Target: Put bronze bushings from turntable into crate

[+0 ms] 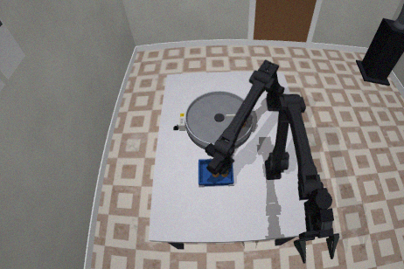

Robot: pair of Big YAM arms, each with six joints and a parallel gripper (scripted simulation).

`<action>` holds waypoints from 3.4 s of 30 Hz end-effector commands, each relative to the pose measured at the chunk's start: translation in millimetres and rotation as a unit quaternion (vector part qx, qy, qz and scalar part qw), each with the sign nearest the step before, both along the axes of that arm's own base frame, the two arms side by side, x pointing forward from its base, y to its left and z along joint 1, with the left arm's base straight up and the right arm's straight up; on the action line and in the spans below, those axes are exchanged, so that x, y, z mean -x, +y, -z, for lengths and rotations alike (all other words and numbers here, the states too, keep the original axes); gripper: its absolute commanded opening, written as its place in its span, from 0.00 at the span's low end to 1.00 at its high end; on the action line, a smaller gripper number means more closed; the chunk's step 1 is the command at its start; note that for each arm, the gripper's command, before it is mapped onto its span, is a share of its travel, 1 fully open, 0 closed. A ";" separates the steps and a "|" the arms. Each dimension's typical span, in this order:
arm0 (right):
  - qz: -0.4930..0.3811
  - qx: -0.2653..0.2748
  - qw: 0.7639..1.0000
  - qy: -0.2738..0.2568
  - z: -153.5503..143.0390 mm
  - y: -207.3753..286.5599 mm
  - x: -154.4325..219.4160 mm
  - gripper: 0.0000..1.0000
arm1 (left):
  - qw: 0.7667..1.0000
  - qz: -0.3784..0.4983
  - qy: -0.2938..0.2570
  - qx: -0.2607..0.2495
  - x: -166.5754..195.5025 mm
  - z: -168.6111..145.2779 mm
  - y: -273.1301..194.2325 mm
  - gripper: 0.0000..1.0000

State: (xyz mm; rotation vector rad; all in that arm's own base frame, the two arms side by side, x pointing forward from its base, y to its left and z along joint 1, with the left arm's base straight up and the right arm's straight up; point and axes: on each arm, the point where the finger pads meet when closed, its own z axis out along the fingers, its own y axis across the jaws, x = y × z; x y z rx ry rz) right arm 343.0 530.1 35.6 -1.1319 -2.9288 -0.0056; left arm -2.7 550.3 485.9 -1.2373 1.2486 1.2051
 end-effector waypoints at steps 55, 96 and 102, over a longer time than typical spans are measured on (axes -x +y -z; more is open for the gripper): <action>-0.003 -0.010 1.000 -0.007 -65.0 10.9 -5.0 0.16 | 1.000 -0.003 -0.008 -0.021 3.0 -14.6 -5.4 1.00; 0.000 -0.018 1.000 -0.013 -76.3 -10.3 -5.1 0.15 | 1.000 -0.003 -0.008 -0.021 3.0 -14.6 -5.4 1.00; 0.000 -0.016 1.000 -0.012 -71.8 -67.9 15.4 0.15 | 1.000 -0.003 -0.008 -0.021 3.0 -14.6 -5.4 1.00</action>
